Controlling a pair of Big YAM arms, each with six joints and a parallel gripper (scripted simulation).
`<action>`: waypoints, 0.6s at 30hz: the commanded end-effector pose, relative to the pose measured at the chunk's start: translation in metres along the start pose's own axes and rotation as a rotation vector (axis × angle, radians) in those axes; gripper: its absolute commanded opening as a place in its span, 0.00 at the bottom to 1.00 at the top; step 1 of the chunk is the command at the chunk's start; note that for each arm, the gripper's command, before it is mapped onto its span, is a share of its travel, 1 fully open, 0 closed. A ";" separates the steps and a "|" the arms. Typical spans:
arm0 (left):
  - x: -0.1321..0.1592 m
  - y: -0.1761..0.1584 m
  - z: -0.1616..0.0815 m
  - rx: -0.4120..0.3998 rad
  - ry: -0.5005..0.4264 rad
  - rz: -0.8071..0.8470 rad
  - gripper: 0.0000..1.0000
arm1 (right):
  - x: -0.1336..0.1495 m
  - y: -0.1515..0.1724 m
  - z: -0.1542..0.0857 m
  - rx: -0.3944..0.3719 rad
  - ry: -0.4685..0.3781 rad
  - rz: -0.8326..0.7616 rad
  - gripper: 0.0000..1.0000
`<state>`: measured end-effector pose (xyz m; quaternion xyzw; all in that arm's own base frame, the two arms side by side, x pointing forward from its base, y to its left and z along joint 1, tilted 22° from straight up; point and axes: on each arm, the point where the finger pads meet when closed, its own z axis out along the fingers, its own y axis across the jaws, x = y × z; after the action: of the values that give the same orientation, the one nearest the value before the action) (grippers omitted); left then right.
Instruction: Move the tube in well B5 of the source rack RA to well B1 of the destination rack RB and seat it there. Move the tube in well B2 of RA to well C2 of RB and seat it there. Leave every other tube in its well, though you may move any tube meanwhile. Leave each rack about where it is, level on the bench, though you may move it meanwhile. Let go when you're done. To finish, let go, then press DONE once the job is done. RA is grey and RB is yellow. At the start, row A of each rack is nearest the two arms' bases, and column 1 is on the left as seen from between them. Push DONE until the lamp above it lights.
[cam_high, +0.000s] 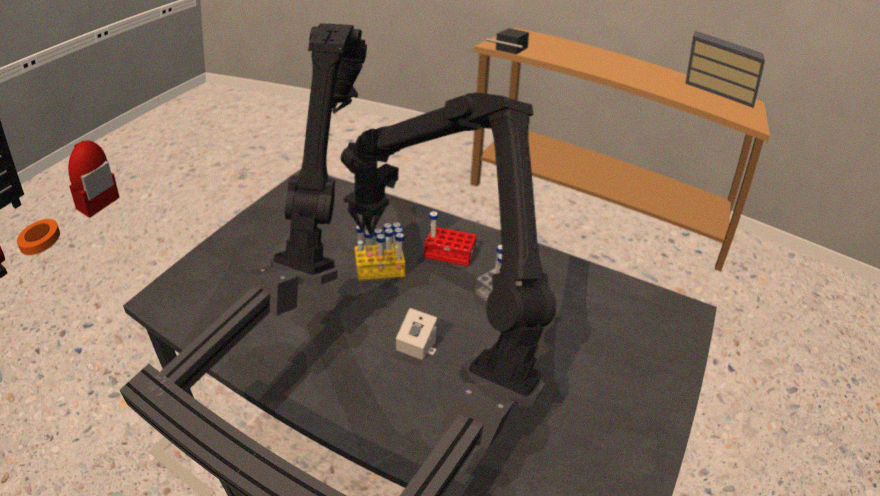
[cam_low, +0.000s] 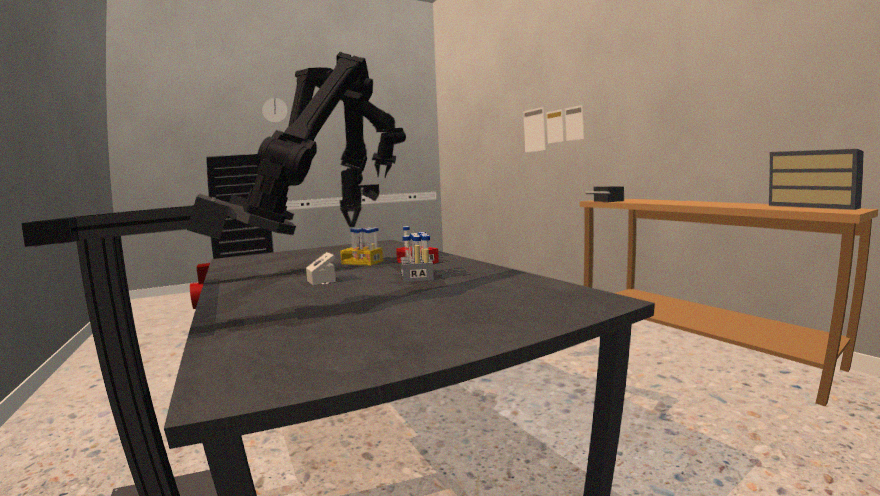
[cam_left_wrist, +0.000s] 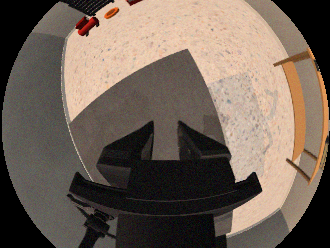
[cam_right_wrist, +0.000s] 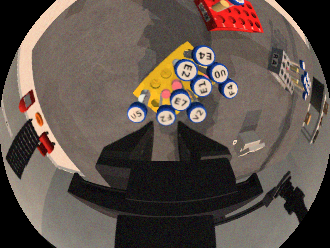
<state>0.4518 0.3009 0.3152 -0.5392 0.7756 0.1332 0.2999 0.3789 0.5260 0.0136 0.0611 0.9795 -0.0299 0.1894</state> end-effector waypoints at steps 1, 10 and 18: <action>-0.015 -0.005 -0.013 0.021 -0.031 -0.013 0.30 | -0.005 0.000 0.006 -0.007 -0.002 0.003 0.30; -0.015 -0.005 -0.013 0.021 -0.031 -0.013 0.30 | -0.003 -0.003 0.015 0.002 0.002 0.002 0.30; -0.015 -0.005 -0.013 0.021 -0.031 -0.013 0.30 | -0.008 0.000 0.010 -0.011 -0.005 0.009 0.30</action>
<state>0.4518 0.3009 0.3152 -0.5392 0.7756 0.1332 0.2999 0.3802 0.5249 0.0068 0.0608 0.9796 -0.0302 0.1892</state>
